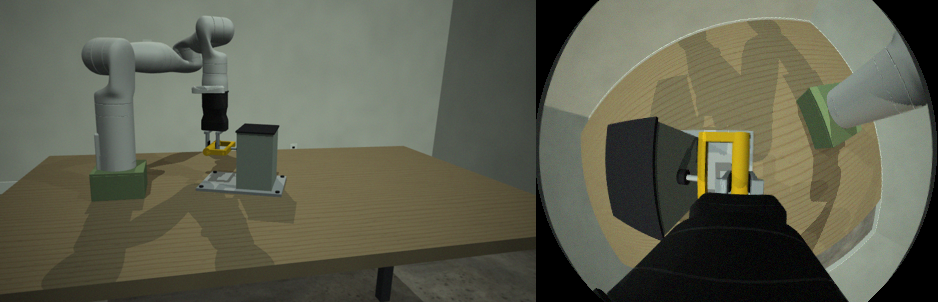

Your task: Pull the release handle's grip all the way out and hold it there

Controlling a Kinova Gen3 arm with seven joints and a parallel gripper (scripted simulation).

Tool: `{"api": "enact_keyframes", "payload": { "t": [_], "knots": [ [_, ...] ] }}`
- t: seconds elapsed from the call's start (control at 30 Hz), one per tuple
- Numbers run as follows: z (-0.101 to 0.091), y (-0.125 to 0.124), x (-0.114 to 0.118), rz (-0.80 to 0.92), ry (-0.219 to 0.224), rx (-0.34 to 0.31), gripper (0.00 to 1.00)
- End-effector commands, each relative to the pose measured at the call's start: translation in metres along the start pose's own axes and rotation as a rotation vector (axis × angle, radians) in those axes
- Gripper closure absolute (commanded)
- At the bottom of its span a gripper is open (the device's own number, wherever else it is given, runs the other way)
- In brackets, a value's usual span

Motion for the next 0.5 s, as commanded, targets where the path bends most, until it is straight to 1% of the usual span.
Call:
{"api": "enact_keyframes", "payload": {
  "t": [0.0, 0.47],
  "knots": [
    [0.001, -0.0008, -0.0021, -0.009, -0.004, 0.0, 1.0],
    [0.0011, -0.0011, -0.0004, -0.006, -0.003, 0.001, 1.0]
  ]
}}
Point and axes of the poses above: the point where the finger pads meet when closed, its own z axis out along the fingers, its own x axis across the jaws, y = z × x, the point moved 4 cm from there along -z, back along the fingers, and after that the axes turned 5 degrees about -z, right-handed, at the moved point
